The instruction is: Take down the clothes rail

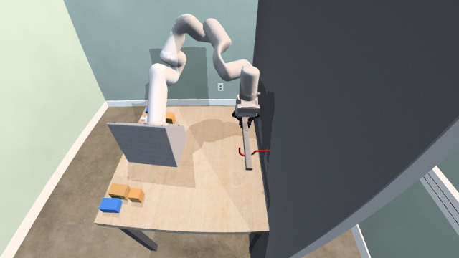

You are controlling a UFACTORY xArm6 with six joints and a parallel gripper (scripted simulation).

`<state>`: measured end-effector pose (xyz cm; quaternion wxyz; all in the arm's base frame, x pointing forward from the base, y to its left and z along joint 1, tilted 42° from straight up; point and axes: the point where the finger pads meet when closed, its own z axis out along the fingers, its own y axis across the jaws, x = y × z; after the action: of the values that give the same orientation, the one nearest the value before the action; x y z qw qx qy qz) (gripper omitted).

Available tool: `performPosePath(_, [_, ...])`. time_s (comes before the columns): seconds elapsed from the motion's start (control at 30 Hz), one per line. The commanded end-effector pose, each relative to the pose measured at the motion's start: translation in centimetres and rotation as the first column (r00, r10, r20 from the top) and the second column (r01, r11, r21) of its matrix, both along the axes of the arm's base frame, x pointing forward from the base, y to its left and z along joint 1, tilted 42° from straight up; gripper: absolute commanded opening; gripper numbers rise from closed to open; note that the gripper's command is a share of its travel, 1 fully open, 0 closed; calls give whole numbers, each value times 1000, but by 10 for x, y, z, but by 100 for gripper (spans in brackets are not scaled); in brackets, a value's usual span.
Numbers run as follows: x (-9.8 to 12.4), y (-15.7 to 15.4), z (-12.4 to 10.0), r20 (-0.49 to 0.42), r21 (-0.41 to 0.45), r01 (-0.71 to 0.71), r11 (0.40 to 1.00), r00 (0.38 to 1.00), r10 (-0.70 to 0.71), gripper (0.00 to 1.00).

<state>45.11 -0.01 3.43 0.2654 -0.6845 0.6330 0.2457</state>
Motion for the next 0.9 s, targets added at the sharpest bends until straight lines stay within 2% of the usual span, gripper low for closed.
performPosePath(0.0, [1,-3,3,4,-2,2,1000,1000,-2,0])
performPosePath(0.87, [1,-13,14,4,-2,2,1000,1000,-2,0])
